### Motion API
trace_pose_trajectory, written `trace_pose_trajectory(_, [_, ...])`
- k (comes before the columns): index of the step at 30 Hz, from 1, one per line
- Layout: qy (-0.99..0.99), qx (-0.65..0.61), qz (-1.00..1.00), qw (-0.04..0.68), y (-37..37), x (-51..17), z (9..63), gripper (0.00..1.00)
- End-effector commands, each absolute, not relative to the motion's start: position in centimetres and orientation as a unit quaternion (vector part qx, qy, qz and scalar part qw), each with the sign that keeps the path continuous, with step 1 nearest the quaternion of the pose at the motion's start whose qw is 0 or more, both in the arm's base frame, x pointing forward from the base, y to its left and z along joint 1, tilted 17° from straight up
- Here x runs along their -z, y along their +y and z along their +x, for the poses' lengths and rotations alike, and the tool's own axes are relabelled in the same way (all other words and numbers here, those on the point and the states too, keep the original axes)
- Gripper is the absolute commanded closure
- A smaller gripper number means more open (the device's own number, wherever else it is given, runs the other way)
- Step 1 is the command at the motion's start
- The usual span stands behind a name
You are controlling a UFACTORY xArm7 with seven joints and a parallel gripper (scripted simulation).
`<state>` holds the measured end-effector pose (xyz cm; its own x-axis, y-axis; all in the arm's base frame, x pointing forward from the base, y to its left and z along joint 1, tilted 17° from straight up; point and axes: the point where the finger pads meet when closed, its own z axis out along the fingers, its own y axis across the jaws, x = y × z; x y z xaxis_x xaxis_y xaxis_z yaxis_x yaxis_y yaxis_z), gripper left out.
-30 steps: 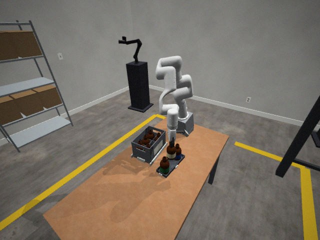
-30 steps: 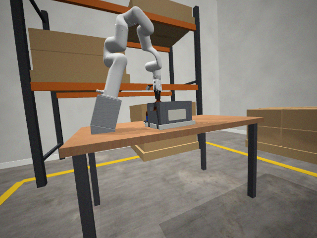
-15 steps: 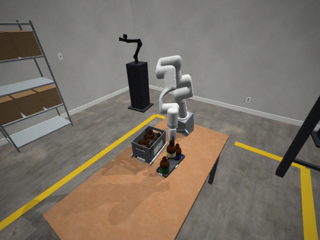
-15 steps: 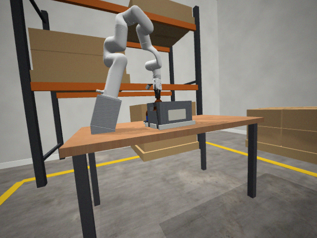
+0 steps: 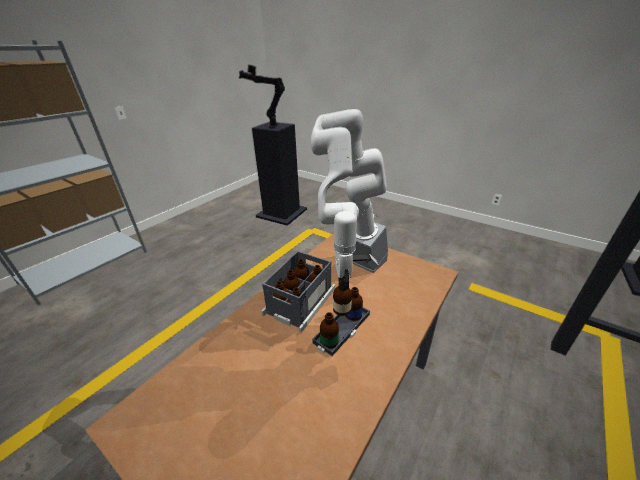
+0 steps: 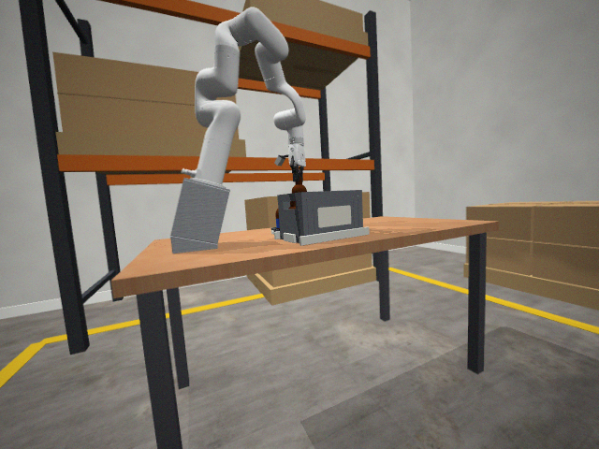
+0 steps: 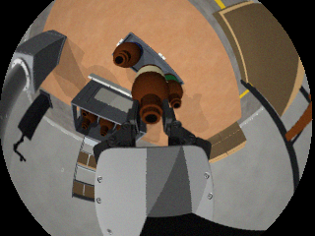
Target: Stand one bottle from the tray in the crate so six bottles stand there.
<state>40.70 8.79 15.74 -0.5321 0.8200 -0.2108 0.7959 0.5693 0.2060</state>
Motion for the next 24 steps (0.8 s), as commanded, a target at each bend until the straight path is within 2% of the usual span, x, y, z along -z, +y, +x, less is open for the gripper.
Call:
trace_pose_trajectory(1, [0.874,-0.044,0.462,0.144,8.9,-16.2,40.7,1.0])
trace_pose_trajectory(24, [0.874,-0.044,0.462,0.144,8.9,-17.4,40.3,1.0])
